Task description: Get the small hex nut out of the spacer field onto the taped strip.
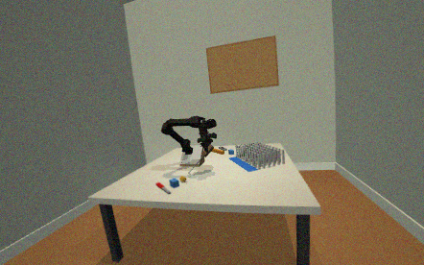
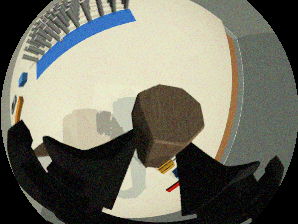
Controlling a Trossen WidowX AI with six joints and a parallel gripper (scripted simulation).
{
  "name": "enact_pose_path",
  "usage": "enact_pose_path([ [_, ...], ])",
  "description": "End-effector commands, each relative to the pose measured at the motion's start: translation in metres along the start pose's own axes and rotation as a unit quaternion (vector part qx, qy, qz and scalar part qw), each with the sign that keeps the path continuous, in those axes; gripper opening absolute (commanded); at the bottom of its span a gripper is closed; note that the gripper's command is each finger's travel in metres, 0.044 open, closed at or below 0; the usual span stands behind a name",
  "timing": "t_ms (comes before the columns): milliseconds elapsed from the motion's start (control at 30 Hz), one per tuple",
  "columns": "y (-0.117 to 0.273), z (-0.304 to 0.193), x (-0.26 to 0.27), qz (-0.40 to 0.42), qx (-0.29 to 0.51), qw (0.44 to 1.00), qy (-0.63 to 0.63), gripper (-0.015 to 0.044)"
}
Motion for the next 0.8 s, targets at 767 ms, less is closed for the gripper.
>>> enact_pose_path([
  [767, -0.009, -0.003, -0.051, -0.078, 0.112, 0.897, 0.421, 0.0000],
])
Point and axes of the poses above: the point midway between the two fingers, 35 mm back from their tips, its own y axis back along the fingers, its own x axis across the jaws, z = x × y, the point moved 3 cm from there along y, back along the fingers, and after that the axes turned 11 degrees about -y, right-handed, at the moved point
